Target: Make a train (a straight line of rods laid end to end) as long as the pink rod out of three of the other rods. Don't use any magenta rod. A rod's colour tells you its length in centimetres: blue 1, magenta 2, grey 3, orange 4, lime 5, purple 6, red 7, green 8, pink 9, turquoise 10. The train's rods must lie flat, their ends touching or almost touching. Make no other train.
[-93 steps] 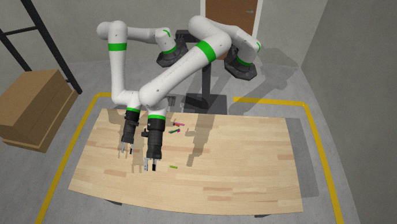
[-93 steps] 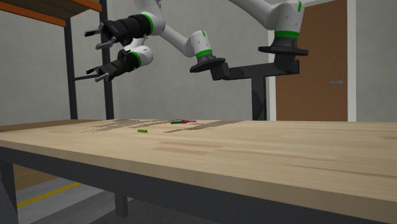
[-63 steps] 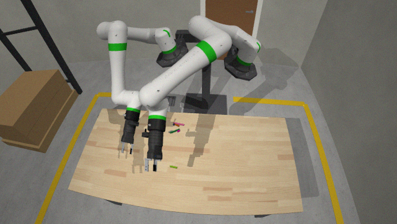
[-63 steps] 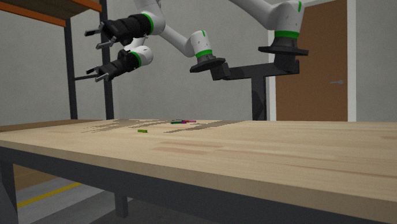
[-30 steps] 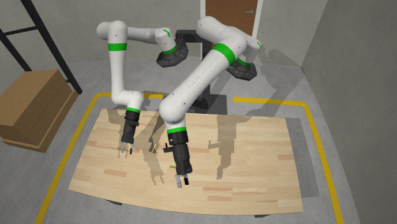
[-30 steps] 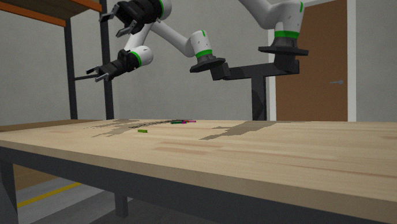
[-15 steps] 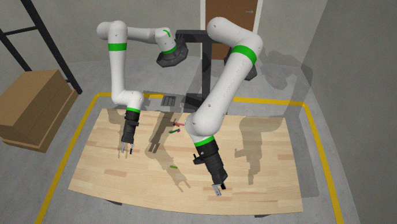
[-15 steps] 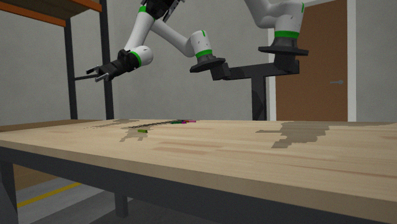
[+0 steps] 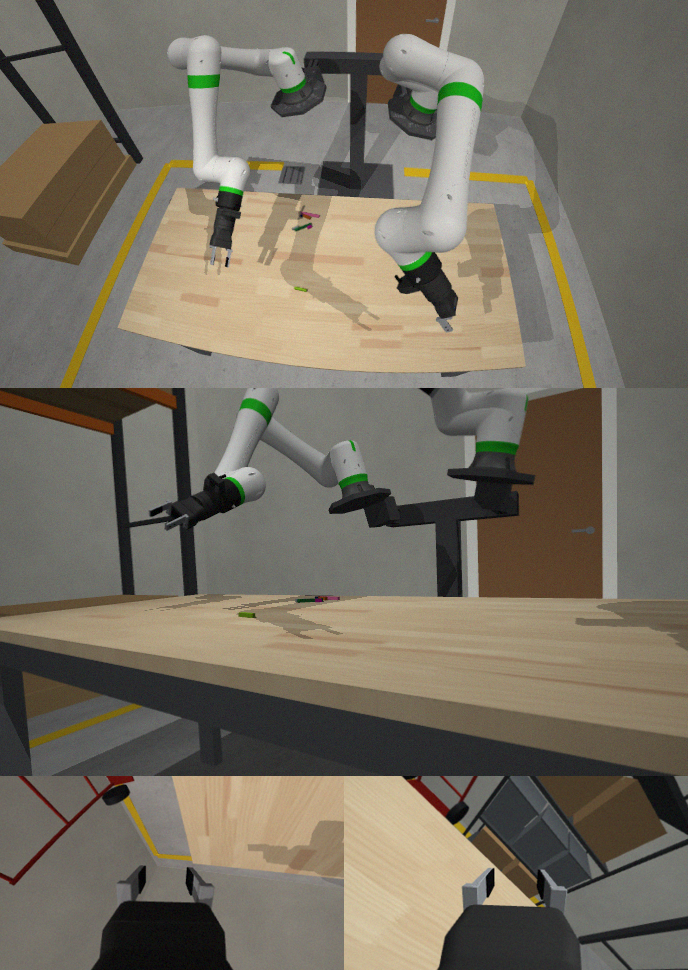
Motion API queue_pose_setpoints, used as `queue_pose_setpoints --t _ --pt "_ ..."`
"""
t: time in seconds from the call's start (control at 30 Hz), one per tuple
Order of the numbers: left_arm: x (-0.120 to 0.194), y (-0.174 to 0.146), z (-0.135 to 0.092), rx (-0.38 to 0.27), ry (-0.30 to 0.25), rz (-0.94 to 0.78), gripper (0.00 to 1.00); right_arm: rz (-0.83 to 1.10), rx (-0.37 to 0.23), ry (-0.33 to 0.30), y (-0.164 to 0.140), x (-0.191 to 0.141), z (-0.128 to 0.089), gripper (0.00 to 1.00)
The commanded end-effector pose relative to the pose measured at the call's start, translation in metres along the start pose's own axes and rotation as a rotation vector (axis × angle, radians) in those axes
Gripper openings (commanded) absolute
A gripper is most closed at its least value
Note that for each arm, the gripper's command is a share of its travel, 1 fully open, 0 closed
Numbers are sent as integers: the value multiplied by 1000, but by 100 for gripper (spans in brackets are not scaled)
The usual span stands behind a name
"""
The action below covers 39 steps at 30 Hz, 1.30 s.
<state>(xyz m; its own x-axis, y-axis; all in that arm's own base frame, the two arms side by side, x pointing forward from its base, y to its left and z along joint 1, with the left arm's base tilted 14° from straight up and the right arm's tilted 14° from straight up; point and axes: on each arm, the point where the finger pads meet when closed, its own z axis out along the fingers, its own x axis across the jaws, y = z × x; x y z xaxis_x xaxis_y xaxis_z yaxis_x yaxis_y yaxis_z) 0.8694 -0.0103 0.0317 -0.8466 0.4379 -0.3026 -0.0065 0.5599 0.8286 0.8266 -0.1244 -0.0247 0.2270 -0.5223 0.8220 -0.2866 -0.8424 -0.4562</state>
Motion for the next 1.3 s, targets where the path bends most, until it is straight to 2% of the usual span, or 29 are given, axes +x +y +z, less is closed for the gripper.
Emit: queue_pose_setpoints --t 0.0,0.03,0.1,0.13,0.17,0.27,0.3,0.4,0.43,0.5,0.53,0.6,0.7,0.77,0.83,0.87,0.93,1.03,1.1,1.27 --pt "37 51 29 2 112 14 100 0 1 2 -1 1 0 100" --pt "44 61 35 2 112 14 100 0 1 2 -1 1 0 100" --pt "61 79 44 9 167 20 100 0 1 2 -1 1 0 100" --pt "68 89 50 9 167 20 100 0 1 2 -1 1 0 100" --pt "77 97 54 13 195 23 100 0 1 2 -1 1 0 100" --pt "85 106 59 13 195 23 100 0 1 2 -1 1 0 100" --pt "110 133 73 19 222 26 100 0 1 2 -1 1 0 100" --pt "135 155 81 40 303 33 100 0 1 2 -1 1 0 100" --pt "143 164 85 40 303 33 100 0 1 2 -1 1 0 100" --pt "162 180 90 58 355 36 100 0 1 2 -1 1 0 100" --pt "171 189 93 58 355 36 100 0 1 2 -1 1 0 100" --pt "191 205 97 78 405 39 100 0 1 2 -1 1 0 100" --pt "220 230 103 90 430 40 100 0 1 2 -1 1 0 100" --pt "241 245 105 115 477 41 100 0 1 2 -1 1 0 100" --pt "241 245 105 115 477 41 100 0 1 2 -1 1 0 100" --pt "270 268 108 128 500 41 100 0 1 2 -1 1 0 100" --pt "287 280 107 157 543 40 100 0 1 2 -1 1 0 100" --pt "318 302 108 172 564 39 100 0 1 2 -1 1 0 100" --pt "339 316 106 204 602 37 100 0 1 2 -1 1 0 100" --pt "391 350 99 255 653 31 100 0 1 2 -1 1 0 100"
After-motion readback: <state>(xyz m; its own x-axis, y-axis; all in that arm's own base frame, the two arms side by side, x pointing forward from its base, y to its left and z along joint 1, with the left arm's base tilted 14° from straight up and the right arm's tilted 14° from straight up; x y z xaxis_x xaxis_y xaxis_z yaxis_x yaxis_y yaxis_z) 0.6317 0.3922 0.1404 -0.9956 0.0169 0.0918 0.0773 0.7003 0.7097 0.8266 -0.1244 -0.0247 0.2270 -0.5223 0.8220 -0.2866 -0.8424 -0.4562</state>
